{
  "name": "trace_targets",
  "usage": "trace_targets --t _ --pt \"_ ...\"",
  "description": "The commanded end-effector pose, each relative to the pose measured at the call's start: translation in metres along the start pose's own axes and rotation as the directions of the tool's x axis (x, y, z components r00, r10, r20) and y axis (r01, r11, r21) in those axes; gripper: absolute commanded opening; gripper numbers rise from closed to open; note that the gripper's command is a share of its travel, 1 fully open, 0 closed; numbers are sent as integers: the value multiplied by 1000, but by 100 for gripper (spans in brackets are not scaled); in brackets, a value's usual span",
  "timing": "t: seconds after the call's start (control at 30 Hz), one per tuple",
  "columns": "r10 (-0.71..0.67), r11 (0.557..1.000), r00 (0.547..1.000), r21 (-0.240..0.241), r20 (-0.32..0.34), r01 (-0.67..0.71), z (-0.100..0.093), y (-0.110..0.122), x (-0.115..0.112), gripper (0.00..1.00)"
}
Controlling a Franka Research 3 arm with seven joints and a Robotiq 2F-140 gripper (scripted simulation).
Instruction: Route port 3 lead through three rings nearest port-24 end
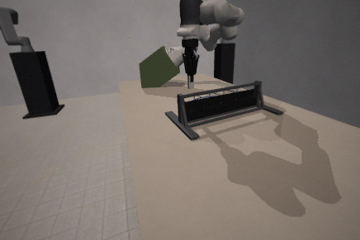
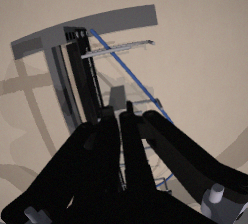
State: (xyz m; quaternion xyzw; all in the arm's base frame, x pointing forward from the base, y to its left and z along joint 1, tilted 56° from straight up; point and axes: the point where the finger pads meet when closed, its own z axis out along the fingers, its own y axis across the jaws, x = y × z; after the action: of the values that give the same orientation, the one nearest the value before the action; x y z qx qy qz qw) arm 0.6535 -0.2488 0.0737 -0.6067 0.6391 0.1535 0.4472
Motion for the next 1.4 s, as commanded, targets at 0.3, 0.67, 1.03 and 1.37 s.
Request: trace_targets --t 0.3,0.67,1.03,1.37 --pt "4 1000 1000 0 -1 -4 -2 -1 0 0" --pt "4 1000 1000 0 -1 -4 -2 -1 0 0" --pt "59 998 997 10 -53 -58 -18 11 -81 0" --pt "136 991 991 7 -15 -136 -7 86 -201 0"
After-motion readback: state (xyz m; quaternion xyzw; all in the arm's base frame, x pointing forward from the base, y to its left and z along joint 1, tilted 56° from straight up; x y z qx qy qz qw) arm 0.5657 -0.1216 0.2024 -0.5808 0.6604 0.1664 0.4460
